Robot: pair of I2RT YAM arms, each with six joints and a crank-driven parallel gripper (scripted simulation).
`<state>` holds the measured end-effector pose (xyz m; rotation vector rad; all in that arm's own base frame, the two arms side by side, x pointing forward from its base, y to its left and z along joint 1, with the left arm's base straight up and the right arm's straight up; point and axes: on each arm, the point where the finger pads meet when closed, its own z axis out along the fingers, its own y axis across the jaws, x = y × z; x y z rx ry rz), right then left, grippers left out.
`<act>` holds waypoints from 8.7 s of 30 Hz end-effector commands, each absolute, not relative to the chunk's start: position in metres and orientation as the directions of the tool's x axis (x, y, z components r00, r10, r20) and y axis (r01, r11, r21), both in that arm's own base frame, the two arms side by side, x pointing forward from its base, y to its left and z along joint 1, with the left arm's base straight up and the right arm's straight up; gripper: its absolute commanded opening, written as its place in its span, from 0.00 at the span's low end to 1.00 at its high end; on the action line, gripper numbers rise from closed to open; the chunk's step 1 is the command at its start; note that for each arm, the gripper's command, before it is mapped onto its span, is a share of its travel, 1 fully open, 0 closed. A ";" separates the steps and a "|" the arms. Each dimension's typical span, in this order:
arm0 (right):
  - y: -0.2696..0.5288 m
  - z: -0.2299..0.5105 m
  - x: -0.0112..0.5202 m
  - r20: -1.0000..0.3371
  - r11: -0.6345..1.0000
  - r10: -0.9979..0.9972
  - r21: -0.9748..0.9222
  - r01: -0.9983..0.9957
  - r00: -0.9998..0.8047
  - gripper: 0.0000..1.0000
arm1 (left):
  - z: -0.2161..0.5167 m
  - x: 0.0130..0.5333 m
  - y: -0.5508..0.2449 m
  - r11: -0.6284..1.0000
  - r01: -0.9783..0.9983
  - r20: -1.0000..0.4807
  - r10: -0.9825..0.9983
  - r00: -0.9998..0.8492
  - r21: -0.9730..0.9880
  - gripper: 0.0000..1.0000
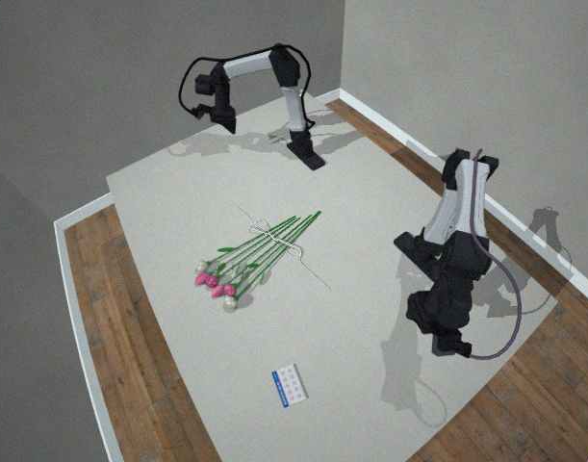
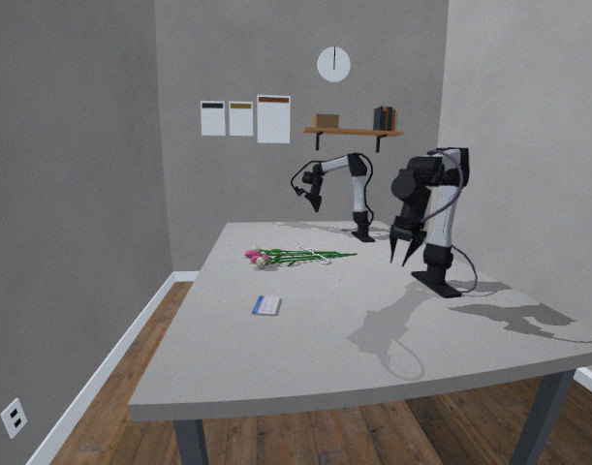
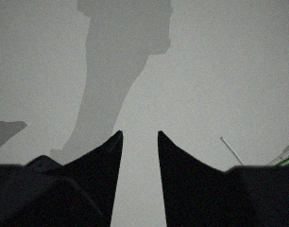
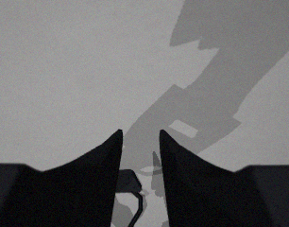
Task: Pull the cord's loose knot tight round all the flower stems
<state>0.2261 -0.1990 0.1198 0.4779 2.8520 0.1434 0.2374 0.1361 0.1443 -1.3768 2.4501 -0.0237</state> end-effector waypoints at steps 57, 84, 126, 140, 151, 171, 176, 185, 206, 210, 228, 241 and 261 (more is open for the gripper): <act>0.125 0.023 0.373 -0.004 0.162 0.987 0.003 0.987 -0.162 0.27 | 0.022 0.333 -0.157 0.120 0.992 -0.002 0.993 -0.120 0.021 0.27; 0.121 -0.001 0.380 0.000 0.153 0.988 0.002 0.988 -0.153 0.27 | 0.002 0.331 -0.153 0.134 0.991 -0.001 0.991 -0.134 0.002 0.27; 0.127 0.094 0.376 0.002 0.154 0.988 0.035 0.987 -0.154 0.00 | 0.092 0.331 -0.156 0.138 0.990 -0.020 0.990 -0.137 0.025 0.00; 0.126 0.192 0.376 0.018 0.142 0.989 0.103 0.984 -0.145 0.00 | 0.190 0.331 -0.156 0.130 0.987 -0.048 0.991 -0.126 0.092 0.00; 0.125 0.264 0.372 0.066 0.112 0.988 0.301 0.947 -0.138 0.00 | 0.261 0.328 -0.155 0.126 0.951 -0.164 0.983 -0.081 0.282 0.00; 0.124 0.305 0.372 0.089 0.087 0.987 0.418 0.904 -0.137 0.00 | 0.297 0.330 -0.156 0.136 0.915 -0.218 0.974 -0.055 0.379 0.00; 0.125 0.298 0.375 0.087 0.090 0.987 0.399 0.913 -0.135 0.00 | 0.294 0.329 -0.155 0.135 0.919 -0.212 0.976 -0.058 0.371 0.00; 0.123 0.298 0.375 0.085 0.102 0.985 0.400 0.911 -0.148 0.00 | 0.297 0.327 -0.152 0.137 0.917 -0.223 0.973 -0.055 0.375 0.00; 0.088 0.298 0.381 0.084 0.103 0.985 0.405 0.908 -0.149 0.00 | 0.296 0.323 -0.118 0.140 0.916 -0.224 0.973 -0.056 0.377 0.00; 0.074 0.294 0.385 0.085 0.103 0.985 0.400 0.911 -0.148 0.00 | 0.295 0.320 -0.103 0.140 0.917 -0.216 0.975 -0.061 0.372 0.00; 0.000 0.291 0.397 0.083 0.095 0.986 0.429 0.899 -0.144 0.00 | 0.293 0.305 -0.030 0.137 0.923 -0.212 0.975 -0.062 0.359 0.00; -0.053 0.291 0.406 0.076 0.086 0.988 0.467 0.880 -0.136 0.00 | 0.294 0.300 0.022 0.140 0.915 -0.205 0.977 -0.065 0.378 0.00; -0.106 0.294 0.414 0.046 0.076 0.992 0.527 0.847 -0.118 0.00 | 0.294 0.293 0.076 0.146 0.900 -0.184 0.980 -0.074 0.410 0.00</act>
